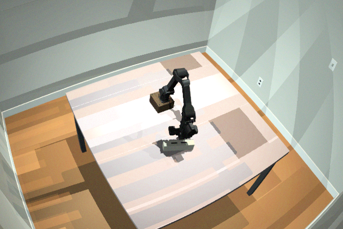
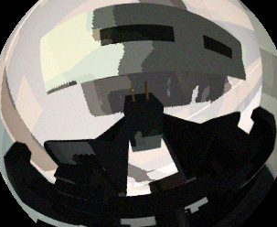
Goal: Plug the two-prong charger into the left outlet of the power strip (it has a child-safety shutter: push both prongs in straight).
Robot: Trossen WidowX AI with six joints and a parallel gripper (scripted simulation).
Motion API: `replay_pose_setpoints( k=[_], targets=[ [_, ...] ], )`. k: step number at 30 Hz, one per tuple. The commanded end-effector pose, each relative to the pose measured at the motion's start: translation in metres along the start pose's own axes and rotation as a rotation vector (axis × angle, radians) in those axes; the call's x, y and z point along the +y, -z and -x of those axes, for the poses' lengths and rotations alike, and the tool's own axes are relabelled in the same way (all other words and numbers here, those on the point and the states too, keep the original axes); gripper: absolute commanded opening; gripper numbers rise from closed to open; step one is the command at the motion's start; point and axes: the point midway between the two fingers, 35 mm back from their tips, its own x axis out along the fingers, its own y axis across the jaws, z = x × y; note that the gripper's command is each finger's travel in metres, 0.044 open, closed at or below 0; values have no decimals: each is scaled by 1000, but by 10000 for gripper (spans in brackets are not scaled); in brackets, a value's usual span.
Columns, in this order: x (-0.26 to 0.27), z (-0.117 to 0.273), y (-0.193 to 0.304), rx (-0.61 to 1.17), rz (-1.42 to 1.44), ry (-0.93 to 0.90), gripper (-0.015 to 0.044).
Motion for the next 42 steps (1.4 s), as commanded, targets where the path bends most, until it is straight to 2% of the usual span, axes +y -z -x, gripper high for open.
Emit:
replay_pose_setpoints(
  k=[1,42],
  targets=[
    [0,0,-1,4,2,-2,0],
    [0,1,-13,3,2,-2,0]
  ],
)
